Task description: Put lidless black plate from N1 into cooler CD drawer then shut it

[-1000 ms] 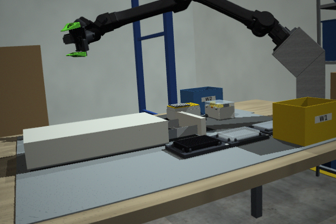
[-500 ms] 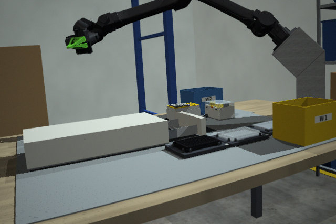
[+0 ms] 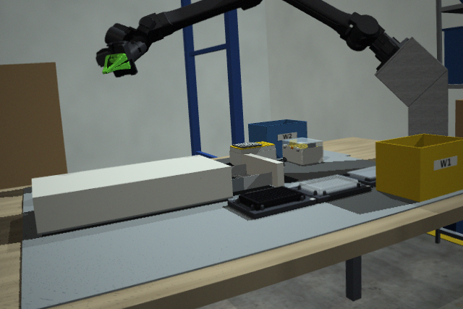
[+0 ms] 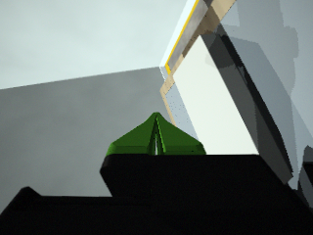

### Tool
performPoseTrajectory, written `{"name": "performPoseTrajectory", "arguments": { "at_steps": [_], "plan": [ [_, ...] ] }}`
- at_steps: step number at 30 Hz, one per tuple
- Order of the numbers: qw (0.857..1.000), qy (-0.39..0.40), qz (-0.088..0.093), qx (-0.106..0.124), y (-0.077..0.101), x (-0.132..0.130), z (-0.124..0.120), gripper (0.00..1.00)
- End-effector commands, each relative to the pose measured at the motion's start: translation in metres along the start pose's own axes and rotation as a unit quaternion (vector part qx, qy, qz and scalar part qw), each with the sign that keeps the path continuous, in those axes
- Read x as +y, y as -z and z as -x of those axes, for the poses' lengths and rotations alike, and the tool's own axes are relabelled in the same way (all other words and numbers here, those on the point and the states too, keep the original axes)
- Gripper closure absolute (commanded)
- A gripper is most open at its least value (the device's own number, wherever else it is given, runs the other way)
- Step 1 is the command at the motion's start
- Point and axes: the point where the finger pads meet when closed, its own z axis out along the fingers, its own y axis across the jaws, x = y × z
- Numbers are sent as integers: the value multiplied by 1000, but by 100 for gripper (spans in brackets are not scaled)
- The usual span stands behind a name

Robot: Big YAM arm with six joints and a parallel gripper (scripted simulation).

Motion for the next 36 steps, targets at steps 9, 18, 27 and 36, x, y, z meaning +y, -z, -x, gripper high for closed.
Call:
{"name": "performPoseTrajectory", "arguments": {
  "at_steps": [9,18,27,36],
  "plan": [
    [998,45,29,-45,39,50,23,100],
    [999,46,-3,-12,14,47,-30,100],
    [998,49,-44,-2,9,30,-59,100],
    [998,47,-46,-1,15,33,-55,100]
  ]
}}
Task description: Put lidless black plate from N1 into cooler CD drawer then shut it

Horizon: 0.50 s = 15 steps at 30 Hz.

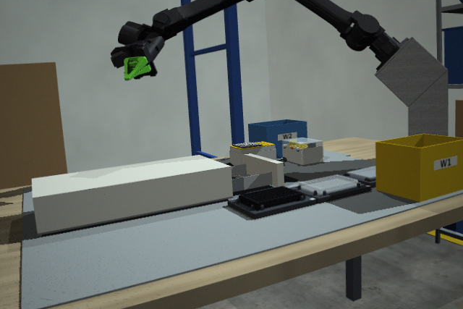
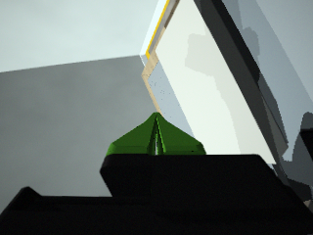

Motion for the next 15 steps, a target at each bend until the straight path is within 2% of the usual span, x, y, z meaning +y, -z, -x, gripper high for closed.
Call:
{"name": "performPoseTrajectory", "arguments": {
  "at_steps": [1,2,3,4,7,8,9,10,11,12,13,15],
  "plan": [
    [999,28,24,-29,40,42,24,100],
    [999,39,19,-33,45,59,26,100],
    [999,42,4,-27,44,58,22,100],
    [999,36,-17,-2,30,39,-5,100],
    [999,36,-17,-2,29,37,-10,100],
    [999,40,-9,-13,28,39,-9,100],
    [999,41,-31,4,27,34,-20,100],
    [998,52,-34,-12,38,50,-2,100],
    [997,50,-52,8,29,35,-24,100],
    [997,48,-55,14,25,29,-34,100],
    [997,51,-49,2,24,31,-33,100],
    [997,51,-49,2,23,28,-43,100]
  ]
}}
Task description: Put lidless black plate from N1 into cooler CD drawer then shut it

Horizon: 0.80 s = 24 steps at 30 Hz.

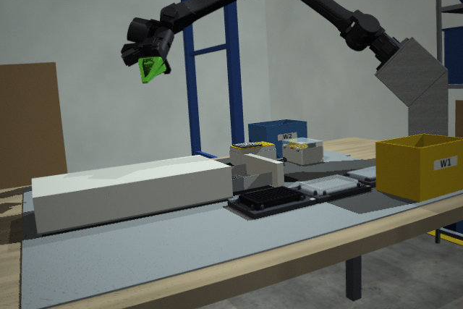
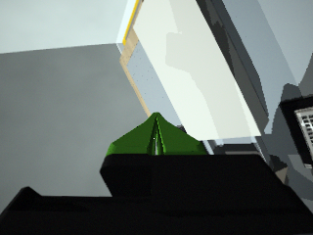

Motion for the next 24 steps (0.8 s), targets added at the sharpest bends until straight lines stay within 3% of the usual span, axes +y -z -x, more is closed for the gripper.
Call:
{"name": "performPoseTrajectory", "arguments": {
  "at_steps": [1,3,4,5,6,9,10,12,13,14,18,20,21,22,24],
  "plan": [
    [999,30,27,-27,29,35,1,100],
    [999,39,-8,-3,27,29,-14,100],
    [999,45,-10,-16,36,38,-2,100],
    [999,43,-18,1,26,26,-24,100],
    [999,45,-12,-11,25,28,-23,100],
    [999,45,-12,-11,25,26,-28,100],
    [998,52,-21,-16,36,36,-16,100],
    [997,64,-46,-6,35,33,-25,100],
    [996,62,-57,17,24,16,-53,100],
    [997,63,-51,5,23,18,-52,100],
    [997,62,-51,5,21,12,-71,100],
    [993,77,-85,28,22,5,-87,100],
    [992,84,-89,17,29,13,-75,100],
    [991,84,-96,33,22,1,-96,100],
    [992,84,-91,21,22,1,-100,100]
  ]
}}
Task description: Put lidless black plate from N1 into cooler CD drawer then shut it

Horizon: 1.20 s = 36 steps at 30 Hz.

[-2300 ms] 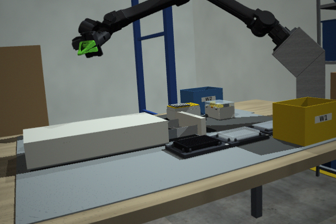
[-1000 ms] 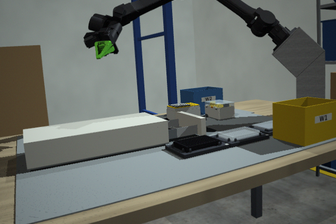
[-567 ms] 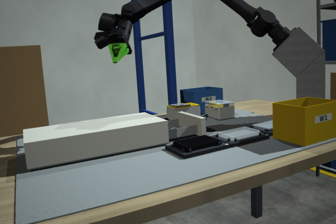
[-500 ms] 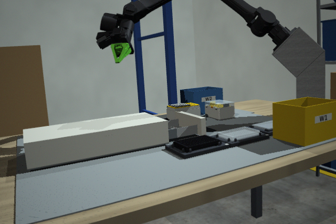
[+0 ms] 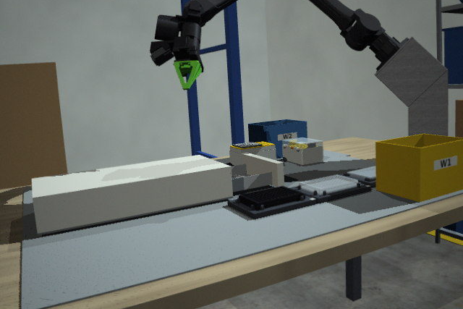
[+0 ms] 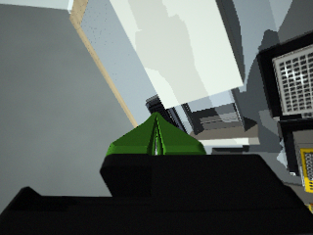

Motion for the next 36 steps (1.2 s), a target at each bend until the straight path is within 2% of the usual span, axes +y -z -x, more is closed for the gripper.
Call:
{"name": "performPoseTrajectory", "arguments": {
  "at_steps": [1,2,4,5,6,7,11,12,13,14,15,16,19,21,22,23,24,28,29,31,32,33,36],
  "plan": [
    [999,24,23,-28,30,25,6,100],
    [999,24,23,-28,30,25,6,100],
    [999,40,1,-27,42,29,13,100],
    [999,48,-14,-16,37,25,1,100],
    [999,50,-21,-1,28,17,-20,100],
    [999,49,-16,-13,28,18,-19,100],
    [999,49,-16,-12,26,13,-39,100],
    [998,59,-33,4,26,9,-49,100],
    [996,69,-47,9,26,7,-54,100],
    [996,76,-55,4,31,10,-47,100],
    [995,78,-60,14,26,4,-63,100],
    [996,76,-55,3,26,5,-63,100],
    [996,76,-55,3,26,3,-68,100],
    [992,95,-78,8,34,4,-66,100],
    [990,107,-94,21,30,-2,-80,100],
    [989,109,-98,28,27,-7,-92,100],
    [990,106,-93,17,26,-6,-91,100],
    [990,106,-93,18,27,-13,-110,100],
    [986,118,-109,30,28,-18,-119,100],
    [980,140,-134,41,30,-23,-129,100],
    [980,142,-136,41,30,-25,-134,100],
    [981,138,-131,30,29,-24,-134,100],
    [981,138,-131,30,30,-26,-138,100]
  ]
}}
